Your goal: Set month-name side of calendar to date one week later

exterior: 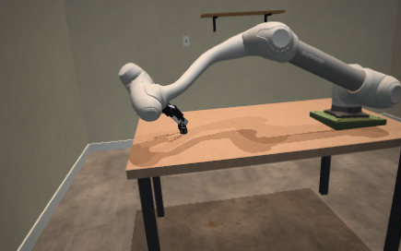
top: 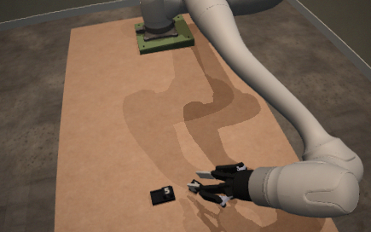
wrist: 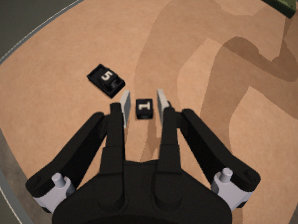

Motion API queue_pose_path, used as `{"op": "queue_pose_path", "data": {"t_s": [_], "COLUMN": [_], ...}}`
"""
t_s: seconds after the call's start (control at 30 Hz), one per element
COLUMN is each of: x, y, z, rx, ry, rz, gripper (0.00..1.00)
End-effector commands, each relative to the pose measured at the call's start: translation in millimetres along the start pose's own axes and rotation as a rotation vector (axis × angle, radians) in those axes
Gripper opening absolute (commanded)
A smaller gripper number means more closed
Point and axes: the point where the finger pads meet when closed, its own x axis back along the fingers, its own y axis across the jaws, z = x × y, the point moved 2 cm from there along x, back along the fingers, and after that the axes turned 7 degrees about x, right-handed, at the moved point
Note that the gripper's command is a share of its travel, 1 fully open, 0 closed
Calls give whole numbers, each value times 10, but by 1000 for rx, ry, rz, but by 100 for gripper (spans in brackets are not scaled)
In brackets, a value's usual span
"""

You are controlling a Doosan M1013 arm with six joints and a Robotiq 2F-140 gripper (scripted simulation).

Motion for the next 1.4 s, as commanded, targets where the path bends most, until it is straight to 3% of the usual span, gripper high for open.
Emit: {"op": "queue_pose_path", "data": {"t_s": [0.0,0.47,1.37], "x": [-15,-202,-318], "y": [-2,-25,-39], "z": [-15,-201,-317], "rx": [0,0,0], "ry": [0,0,0], "rz": [0,0,0], "gripper": [35,35,35]}}
